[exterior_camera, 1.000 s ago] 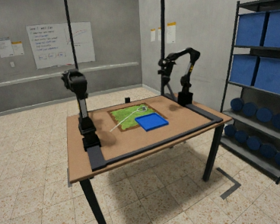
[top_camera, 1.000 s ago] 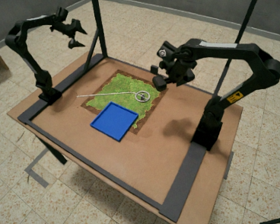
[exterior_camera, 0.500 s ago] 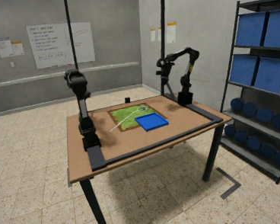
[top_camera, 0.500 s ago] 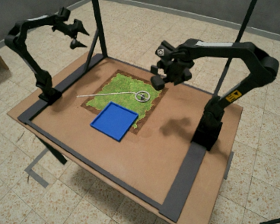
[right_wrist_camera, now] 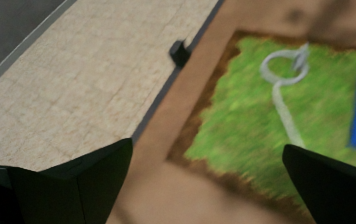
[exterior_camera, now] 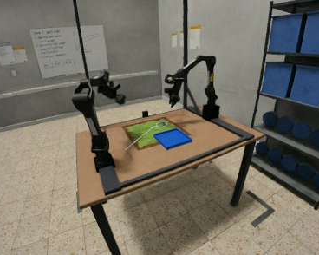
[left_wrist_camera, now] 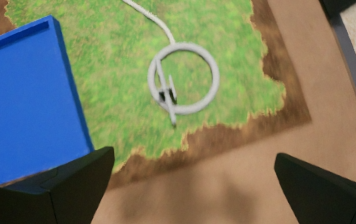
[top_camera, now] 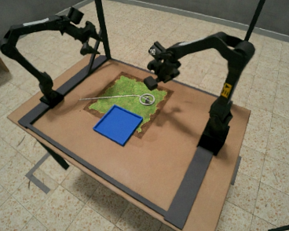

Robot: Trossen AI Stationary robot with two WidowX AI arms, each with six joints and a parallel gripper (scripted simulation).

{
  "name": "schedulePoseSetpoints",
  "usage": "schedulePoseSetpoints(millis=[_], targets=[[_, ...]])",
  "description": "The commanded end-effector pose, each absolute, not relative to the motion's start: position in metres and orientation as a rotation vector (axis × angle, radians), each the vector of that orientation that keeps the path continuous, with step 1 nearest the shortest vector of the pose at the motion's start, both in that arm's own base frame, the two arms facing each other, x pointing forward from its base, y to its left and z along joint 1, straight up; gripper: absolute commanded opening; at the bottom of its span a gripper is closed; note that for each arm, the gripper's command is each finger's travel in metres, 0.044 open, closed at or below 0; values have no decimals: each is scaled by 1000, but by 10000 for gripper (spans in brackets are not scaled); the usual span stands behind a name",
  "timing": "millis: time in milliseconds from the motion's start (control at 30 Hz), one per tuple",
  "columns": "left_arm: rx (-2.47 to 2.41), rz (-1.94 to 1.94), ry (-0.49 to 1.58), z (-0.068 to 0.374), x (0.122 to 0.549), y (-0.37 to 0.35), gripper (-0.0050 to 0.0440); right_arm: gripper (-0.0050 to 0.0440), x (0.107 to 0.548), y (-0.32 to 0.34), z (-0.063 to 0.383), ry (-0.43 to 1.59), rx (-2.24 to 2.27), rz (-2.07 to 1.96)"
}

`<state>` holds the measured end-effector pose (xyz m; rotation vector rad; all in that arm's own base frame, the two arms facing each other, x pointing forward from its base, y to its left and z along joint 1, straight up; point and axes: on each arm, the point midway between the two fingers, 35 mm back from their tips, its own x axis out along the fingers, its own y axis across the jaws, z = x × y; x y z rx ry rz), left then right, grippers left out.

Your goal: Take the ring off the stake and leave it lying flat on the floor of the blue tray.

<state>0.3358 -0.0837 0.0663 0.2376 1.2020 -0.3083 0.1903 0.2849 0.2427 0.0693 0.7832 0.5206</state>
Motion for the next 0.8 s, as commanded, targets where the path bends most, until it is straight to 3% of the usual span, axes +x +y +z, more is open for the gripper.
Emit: schedulePoseSetpoints(millis=[0,200,767], targets=[[197,-265,1184,58,367,-97,440,440,227,252,266,716,46,549],[158,-226,1182,45,389,-109,440,440,267,198,286,617,-39,524],[149,-221,1188,41,391,-110,440,440,290,147,301,527,-137,486]])
